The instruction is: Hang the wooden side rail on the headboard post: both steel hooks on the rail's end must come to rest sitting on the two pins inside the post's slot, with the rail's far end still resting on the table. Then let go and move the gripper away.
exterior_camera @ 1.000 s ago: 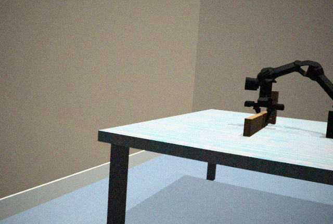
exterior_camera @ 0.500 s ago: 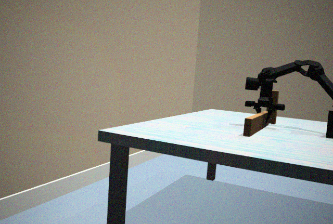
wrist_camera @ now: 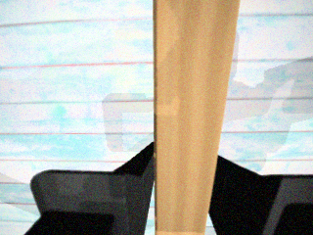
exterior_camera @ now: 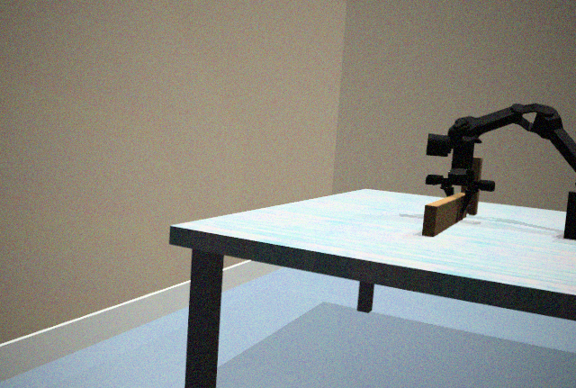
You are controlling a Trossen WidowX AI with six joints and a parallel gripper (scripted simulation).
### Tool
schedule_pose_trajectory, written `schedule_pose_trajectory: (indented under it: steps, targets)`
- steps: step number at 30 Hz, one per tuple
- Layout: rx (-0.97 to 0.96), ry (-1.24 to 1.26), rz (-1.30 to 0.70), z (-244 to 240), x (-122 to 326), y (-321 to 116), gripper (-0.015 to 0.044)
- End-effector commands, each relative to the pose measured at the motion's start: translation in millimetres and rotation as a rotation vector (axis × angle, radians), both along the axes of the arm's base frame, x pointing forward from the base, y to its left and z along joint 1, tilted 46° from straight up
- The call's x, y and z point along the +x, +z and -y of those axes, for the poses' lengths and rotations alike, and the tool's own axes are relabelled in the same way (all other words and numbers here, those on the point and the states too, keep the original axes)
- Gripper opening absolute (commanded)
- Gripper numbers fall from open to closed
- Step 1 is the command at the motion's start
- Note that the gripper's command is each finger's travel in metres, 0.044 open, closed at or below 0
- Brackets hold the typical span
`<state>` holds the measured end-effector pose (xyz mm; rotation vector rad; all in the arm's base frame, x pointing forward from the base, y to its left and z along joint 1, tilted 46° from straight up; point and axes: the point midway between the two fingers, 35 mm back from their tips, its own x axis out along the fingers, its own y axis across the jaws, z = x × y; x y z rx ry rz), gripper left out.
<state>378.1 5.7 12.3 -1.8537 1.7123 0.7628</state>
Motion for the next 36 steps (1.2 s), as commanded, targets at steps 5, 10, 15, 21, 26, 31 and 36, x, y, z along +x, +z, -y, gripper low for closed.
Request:
schedule_pose_trajectory:
  steps: [5, 10, 15, 21, 26, 31, 36]
  targets:
    - [-0.004, 0.006, -0.012, 0.1, -6.3, -0.2, 0.0000]
    - [-0.004, 0.006, -0.012, 0.3, -8.5, -0.1, 0.0000]
    - [0.000, -0.001, 0.002, 0.7, -4.0, 0.3, 0.0000]
    - [-0.003, 0.004, -0.008, 0.6, -4.0, 0.4, 0.0000]
    - [-0.004, 0.006, -0.012, 0.0, -4.1, 1.0, 0.0000]
    - [-0.004, 0.006, -0.012, -0.6, -4.1, 1.6, 0.0000]
    - [-0.004, 0.006, -0.012, -1.2, -4.1, 2.1, 0.0000]
